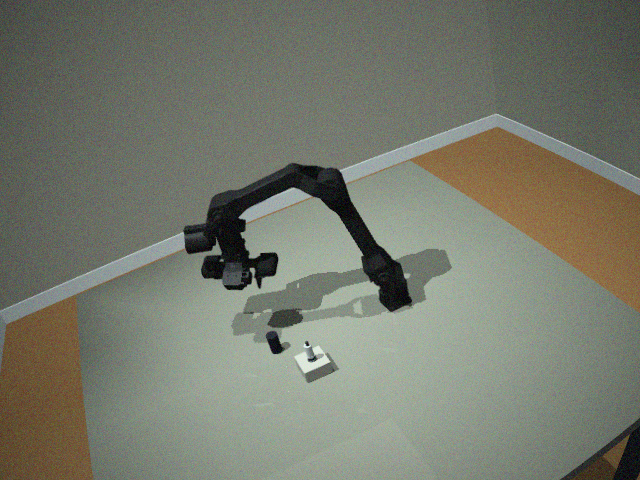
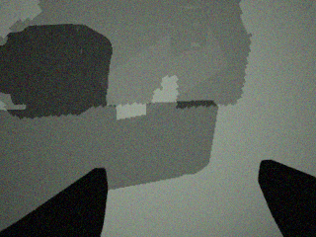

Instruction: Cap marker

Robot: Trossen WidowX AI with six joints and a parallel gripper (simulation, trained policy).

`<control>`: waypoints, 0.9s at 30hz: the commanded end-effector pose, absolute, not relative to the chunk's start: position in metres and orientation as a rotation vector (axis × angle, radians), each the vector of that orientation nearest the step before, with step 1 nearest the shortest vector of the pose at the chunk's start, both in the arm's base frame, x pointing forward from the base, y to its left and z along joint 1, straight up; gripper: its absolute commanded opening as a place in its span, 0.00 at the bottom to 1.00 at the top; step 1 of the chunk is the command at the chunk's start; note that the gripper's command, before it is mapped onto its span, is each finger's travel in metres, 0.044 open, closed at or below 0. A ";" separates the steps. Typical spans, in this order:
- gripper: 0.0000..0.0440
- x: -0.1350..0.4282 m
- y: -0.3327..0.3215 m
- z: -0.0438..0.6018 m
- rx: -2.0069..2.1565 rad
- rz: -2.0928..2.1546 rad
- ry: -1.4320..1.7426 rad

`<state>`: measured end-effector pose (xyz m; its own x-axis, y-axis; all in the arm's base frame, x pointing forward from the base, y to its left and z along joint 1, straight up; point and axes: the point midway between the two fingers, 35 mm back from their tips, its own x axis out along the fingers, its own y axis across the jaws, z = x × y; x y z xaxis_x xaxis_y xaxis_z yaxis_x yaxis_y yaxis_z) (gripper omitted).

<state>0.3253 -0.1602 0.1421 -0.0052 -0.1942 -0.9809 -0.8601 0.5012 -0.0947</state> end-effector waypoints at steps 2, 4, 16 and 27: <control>0.70 0.330 -0.147 0.139 -0.933 0.704 1.506; 0.70 0.332 -0.141 0.137 -0.926 0.719 1.503; 0.70 0.337 -0.102 0.128 -0.888 0.819 1.486; 0.69 0.338 -0.065 0.121 -0.870 0.928 1.470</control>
